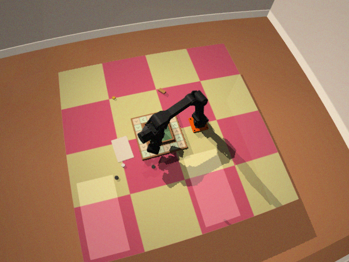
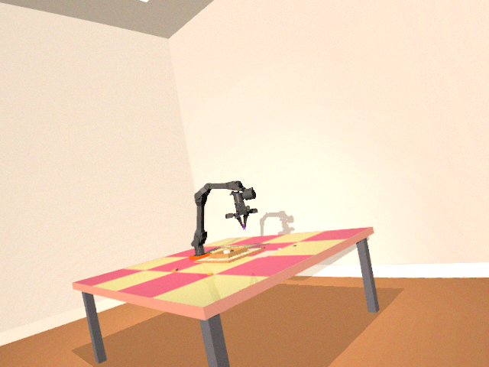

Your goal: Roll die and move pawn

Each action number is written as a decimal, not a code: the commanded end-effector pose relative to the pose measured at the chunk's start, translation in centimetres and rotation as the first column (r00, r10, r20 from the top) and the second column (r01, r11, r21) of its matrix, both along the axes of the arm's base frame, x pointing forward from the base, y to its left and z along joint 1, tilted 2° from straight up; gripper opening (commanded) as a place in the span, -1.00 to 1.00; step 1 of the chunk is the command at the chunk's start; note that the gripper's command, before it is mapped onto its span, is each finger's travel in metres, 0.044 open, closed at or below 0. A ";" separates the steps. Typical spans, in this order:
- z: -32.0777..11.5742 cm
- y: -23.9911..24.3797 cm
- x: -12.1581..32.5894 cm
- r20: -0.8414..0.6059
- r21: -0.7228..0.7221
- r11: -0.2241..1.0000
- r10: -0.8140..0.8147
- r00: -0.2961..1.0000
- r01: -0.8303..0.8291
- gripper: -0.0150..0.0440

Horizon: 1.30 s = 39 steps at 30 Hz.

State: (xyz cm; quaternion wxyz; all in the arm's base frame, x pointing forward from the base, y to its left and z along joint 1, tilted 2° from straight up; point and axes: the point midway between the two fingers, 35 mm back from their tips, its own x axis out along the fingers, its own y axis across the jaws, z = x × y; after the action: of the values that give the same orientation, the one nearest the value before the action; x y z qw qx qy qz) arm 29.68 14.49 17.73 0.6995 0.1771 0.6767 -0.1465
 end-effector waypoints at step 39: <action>-7.6 -1.5 -10.9 -0.006 -0.006 1.000 -0.002 1.000 0.002 -0.49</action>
State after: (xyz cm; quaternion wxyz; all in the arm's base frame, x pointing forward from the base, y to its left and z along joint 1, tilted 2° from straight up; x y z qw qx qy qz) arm 19.08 13.16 10.53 0.6956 0.1749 0.6809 -0.1480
